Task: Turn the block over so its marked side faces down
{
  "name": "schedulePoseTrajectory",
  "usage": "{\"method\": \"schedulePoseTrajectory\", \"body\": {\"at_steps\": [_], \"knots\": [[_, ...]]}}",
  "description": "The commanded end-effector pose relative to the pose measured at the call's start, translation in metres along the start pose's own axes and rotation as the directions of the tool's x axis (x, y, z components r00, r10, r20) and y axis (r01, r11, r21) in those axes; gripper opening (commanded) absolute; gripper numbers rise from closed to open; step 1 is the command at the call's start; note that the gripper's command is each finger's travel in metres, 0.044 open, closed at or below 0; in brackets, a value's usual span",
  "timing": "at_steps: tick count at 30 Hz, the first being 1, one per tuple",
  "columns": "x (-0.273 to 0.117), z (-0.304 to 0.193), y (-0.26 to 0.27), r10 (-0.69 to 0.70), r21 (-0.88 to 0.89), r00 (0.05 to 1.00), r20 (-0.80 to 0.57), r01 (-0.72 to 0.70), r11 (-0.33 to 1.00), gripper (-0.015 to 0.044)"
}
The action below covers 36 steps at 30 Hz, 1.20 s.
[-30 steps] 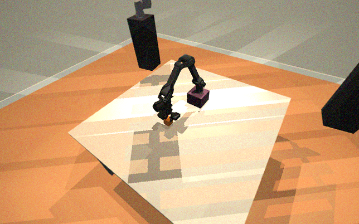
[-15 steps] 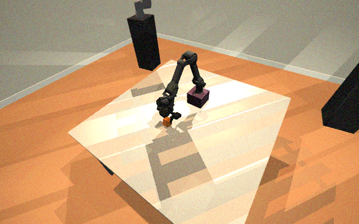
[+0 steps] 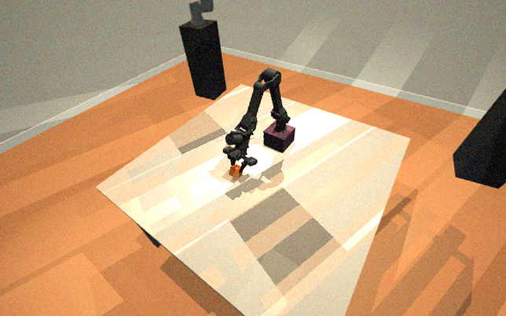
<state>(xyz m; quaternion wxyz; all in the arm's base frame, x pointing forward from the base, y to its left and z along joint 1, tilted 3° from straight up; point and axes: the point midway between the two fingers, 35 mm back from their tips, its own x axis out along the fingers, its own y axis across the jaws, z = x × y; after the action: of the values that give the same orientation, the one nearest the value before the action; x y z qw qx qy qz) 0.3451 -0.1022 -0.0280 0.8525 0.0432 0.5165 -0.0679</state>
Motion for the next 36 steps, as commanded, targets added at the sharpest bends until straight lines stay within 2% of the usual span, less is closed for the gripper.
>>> {"method": "schedulePoseTrajectory", "body": {"at_steps": [1, 19, 36], "knots": [[-0.002, 0.004, 0.0, 0.003, -0.007, 1.0, 0.026, -0.003, 1.0, 0.0], [0.031, -0.001, -0.002, 0.004, 0.001, 0.964, 0.267, -0.004, 1.0, 0.0], [0.028, -0.013, 0.0, 0.006, -0.005, 0.874, 0.485, -0.004, 1.0, 0.0]]}}
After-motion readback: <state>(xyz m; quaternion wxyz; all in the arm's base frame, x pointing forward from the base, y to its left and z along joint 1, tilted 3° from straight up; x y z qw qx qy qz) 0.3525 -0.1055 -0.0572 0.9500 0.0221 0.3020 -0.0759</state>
